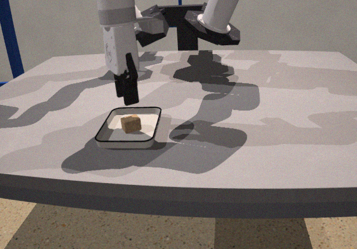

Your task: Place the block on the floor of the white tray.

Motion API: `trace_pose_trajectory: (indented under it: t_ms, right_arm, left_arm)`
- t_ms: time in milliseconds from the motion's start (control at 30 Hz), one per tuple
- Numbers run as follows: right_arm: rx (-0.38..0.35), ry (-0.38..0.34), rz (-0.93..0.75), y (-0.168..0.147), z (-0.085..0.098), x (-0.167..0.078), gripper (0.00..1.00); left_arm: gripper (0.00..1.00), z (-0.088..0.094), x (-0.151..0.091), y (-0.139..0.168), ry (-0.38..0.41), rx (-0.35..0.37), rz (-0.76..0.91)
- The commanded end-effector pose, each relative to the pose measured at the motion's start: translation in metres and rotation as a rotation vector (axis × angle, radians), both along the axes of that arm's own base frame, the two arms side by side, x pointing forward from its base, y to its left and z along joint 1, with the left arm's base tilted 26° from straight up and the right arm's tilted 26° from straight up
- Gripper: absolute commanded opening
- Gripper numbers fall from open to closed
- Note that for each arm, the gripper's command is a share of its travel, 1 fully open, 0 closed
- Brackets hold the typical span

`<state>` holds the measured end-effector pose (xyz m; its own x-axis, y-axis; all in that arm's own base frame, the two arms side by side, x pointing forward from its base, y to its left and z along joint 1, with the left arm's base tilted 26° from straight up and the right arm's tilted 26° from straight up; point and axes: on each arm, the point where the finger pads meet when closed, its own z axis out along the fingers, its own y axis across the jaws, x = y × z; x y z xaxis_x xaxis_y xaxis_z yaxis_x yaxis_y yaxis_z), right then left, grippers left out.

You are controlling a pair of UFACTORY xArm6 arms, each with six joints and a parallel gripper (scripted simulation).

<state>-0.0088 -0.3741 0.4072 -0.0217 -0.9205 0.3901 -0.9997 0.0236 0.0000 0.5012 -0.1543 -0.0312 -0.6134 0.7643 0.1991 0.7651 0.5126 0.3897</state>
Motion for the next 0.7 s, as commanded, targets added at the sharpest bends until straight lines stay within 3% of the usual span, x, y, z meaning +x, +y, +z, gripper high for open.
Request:
trace_pose_trajectory:
  t_ms: [0,400,667]
  right_arm:
    - [-0.004,0.0,0.0,0.0,0.002,0.0,1.0]
    - [-0.004,0.0,0.0,0.0,0.002,0.0,1.0]
    - [-0.004,0.0,0.0,0.0,0.002,0.0,1.0]
  left_arm:
    - [0.53,0.01,-0.001,-0.005,-0.003,-0.002,-0.001]
    - [0.53,0.043,-0.008,-0.019,-0.003,-0.002,-0.001]
    - [0.53,0.049,-0.01,-0.022,-0.003,-0.002,-0.001]
